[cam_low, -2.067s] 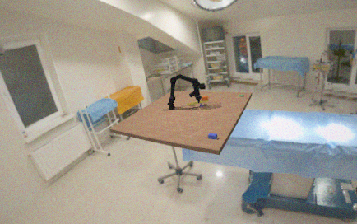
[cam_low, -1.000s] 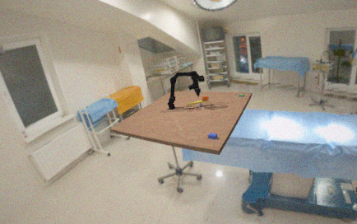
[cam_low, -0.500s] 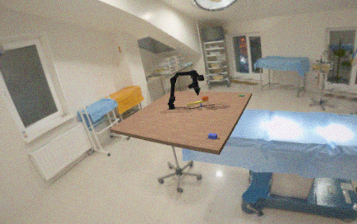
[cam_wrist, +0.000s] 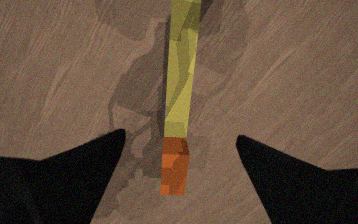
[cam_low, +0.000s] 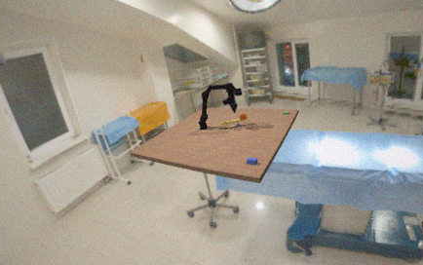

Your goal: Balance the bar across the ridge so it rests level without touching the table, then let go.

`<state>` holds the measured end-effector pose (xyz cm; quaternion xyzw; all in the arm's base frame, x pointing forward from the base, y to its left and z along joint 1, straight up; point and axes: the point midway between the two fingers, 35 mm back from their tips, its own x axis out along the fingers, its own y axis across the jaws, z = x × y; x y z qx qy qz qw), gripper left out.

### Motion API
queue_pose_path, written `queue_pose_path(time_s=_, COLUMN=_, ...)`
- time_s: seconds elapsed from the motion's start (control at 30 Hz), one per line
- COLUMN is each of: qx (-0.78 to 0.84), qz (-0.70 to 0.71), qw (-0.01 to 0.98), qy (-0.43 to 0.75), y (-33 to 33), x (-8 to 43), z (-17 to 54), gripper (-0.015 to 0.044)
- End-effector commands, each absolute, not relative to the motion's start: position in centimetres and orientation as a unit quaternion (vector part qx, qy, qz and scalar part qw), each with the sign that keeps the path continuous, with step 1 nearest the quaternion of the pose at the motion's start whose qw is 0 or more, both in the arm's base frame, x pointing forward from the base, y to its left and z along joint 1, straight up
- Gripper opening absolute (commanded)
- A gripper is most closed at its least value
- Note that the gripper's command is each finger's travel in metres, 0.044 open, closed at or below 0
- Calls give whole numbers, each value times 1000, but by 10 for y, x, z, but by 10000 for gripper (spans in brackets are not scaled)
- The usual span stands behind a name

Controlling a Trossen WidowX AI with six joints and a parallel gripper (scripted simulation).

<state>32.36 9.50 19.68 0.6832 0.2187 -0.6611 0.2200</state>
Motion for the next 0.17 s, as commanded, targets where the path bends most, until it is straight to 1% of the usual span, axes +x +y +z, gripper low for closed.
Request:
queue_pose_path(time_s=0.0, qx=683, qz=-661, qw=220, qy=218, y=95, x=323, z=198, gripper=440)
queue_pose_path(time_s=0.13, qx=683, qz=-661, qw=220, qy=218, y=95, x=323, z=198, gripper=440)
